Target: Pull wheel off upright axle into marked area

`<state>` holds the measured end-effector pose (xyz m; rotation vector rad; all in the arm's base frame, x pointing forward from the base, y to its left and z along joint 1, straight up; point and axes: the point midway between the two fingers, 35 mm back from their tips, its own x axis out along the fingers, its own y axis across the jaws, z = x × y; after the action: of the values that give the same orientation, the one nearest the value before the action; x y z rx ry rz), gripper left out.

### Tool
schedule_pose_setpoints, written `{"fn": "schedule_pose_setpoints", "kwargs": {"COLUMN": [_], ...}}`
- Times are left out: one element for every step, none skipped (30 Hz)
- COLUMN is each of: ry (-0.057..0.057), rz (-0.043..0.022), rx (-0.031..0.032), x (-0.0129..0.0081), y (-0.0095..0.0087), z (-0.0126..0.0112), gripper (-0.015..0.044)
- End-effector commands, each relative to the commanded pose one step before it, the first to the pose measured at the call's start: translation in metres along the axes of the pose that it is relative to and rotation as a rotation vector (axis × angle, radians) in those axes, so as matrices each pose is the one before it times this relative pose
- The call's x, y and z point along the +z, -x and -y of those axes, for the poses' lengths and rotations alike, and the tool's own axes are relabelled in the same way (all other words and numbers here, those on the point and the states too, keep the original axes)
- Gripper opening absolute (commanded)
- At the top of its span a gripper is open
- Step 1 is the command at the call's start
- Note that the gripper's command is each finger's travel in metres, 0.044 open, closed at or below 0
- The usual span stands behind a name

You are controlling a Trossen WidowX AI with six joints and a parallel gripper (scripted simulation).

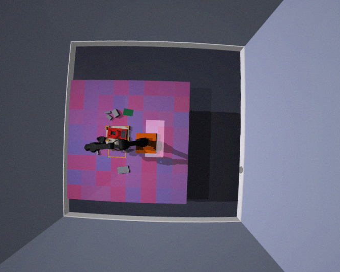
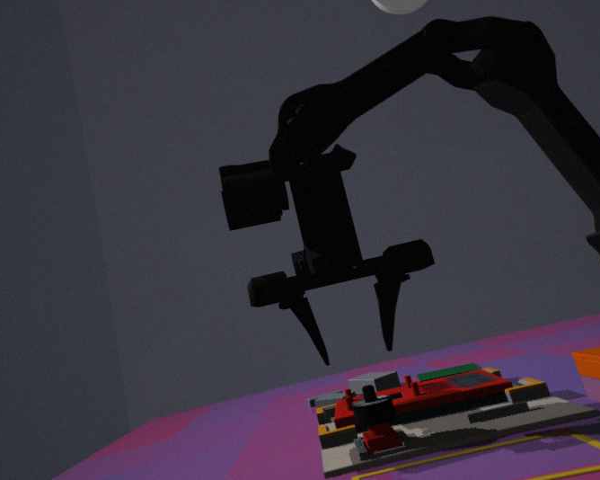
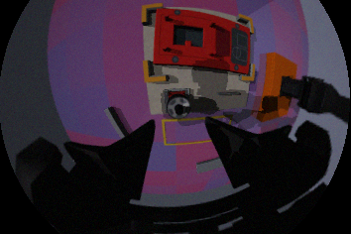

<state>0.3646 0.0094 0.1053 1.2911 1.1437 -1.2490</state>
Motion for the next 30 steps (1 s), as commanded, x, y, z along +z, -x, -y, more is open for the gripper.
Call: {"fn": "schedule_pose_setpoints", "kwargs": {"ry": [-0.0033, 0.0000, 0.0000, 0.0000, 0.0000, 0.0000, 0.0000, 0.0000, 0.0000, 0.0000, 0.0000, 0.0000, 0.0000, 0.0028, 0.0000, 0.0000, 0.0000, 0.0000, 0.0000, 0.0000, 0.0000, 0.0000, 0.0000, 0.0000, 0.0000, 0.0000, 0.0000, 0.0000, 0.0000, 0.0000], "rz": [-0.00292, 0.00000, 0.00000, 0.00000, 0.00000, 0.00000, 0.00000, 0.00000, 0.00000, 0.00000, 0.00000, 0.00000, 0.00000, 0.00386, 0.00000, 0.00000, 0.00000, 0.00000, 0.00000, 0.00000, 0.00000, 0.00000, 0.00000, 0.00000, 0.00000, -0.00001, -0.00001, -0.00002, -0.00002, -0.00003], "rx": [-0.00861, -0.00002, -0.00002, -0.00003, -0.00003, -0.00002, -0.00001, 0.00000, 0.00000, 0.00000, 0.00000, 0.00000, 0.00000, -0.00153, 0.00000, 0.00000, 0.00000, 0.00000, 0.00000, 0.00000, 0.00000, 0.00000, 0.00000, 0.00000, 0.00000, 0.00000, 0.00001, 0.00001, 0.00001, 0.00001], "x": [-0.00051, 0.00002, 0.00003, 0.00003, 0.00004, 0.00003, 0.00001, 0.00000, 0.00000, 0.00000, 0.00000, 0.00000, 0.00000, 0.00063, 0.00000, 0.00000, 0.00000, 0.00000, 0.00000, 0.00000, 0.00000, 0.00000, 0.00000, 0.00000, 0.00000, 0.00000, 0.00000, 0.00000, 0.00000, 0.00000], "y": [-0.02389, -0.00552, -0.00551, -0.00552, -0.00548, -0.00422, -0.00257, -0.00087, 0.00000, 0.00000, 0.00000, 0.00000, 0.00000, 0.00340, 0.00000, 0.00000, 0.00000, 0.00000, 0.00000, 0.00000, 0.00000, 0.00000, 0.00000, 0.00000, 0.00000, 0.00005, 0.00011, 0.00016, 0.00022, 0.00027], "z": [0.00071, 0.00010, 0.00016, 0.00020, 0.00019, 0.00007, -0.00002, 0.00000, 0.00000, 0.00000, 0.00000, 0.00000, 0.00000, 0.00037, 0.00000, 0.00000, 0.00000, 0.00000, 0.00000, 0.00000, 0.00000, 0.00000, 0.00000, 0.00000, 0.00000, 0.00000, -0.00001, -0.00001, -0.00001, -0.00002], "gripper": [0.0300, 0.0300, 0.0300, 0.0300, 0.0300, 0.0300, 0.0300, 0.0300, 0.0300, 0.0300, 0.0300, 0.0300, 0.0300, 0.0274, 0.0247, 0.0221, 0.0195, 0.0188, 0.0182, 0.0175, 0.0168, 0.0162, 0.0155, 0.0148, 0.0142, 0.0115, 0.0089, 0.0063, 0.0037, 0.0010]}}
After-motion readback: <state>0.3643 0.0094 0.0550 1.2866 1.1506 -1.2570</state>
